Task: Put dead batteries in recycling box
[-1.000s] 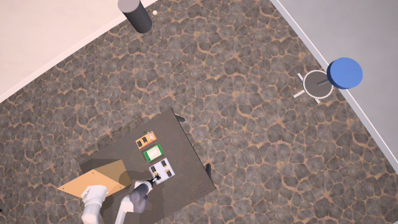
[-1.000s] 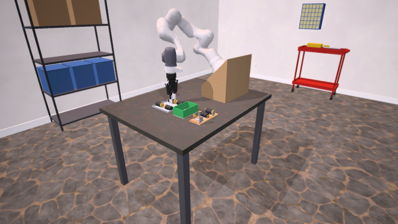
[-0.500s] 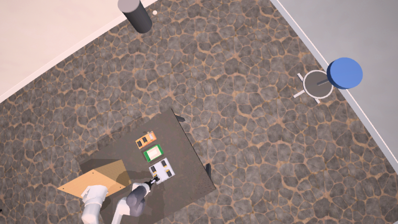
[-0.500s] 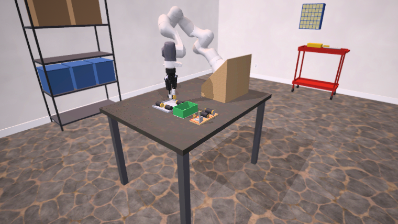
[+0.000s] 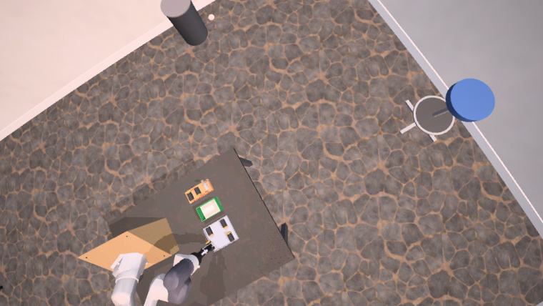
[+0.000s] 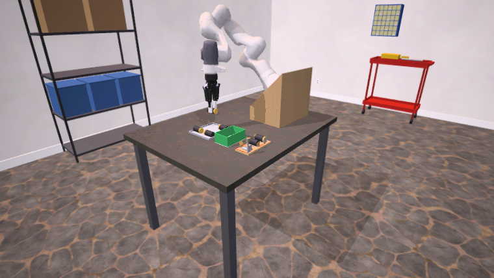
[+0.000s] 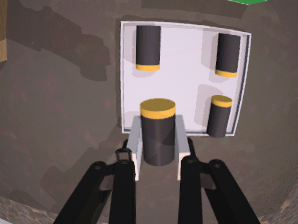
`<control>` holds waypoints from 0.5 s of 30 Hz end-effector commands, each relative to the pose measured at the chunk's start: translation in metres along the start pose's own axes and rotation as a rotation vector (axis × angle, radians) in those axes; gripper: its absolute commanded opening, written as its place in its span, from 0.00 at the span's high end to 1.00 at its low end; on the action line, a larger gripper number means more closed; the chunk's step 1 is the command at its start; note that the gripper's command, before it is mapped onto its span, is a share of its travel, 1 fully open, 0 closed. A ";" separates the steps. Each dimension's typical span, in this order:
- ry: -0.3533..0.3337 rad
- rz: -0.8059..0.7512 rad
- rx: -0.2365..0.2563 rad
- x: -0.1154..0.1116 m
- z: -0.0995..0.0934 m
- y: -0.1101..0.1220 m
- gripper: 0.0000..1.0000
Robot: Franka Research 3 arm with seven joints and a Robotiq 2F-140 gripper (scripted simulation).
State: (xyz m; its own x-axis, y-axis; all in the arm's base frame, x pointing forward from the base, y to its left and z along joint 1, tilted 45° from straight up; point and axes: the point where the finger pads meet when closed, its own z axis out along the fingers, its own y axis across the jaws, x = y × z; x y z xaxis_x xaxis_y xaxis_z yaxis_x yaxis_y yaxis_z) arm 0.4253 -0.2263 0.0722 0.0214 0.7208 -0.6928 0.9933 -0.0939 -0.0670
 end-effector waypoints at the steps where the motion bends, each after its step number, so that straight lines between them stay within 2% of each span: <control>1: -0.006 -0.031 0.027 -0.002 -0.013 -0.008 0.84; 15: -0.007 0.047 0.027 -0.002 -0.013 -0.008 0.84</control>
State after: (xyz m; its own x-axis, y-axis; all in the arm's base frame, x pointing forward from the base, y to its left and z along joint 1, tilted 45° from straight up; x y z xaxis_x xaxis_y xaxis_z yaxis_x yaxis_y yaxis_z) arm 0.4207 -0.2181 0.0831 0.0351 0.7149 -0.6984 0.9902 -0.1196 -0.0727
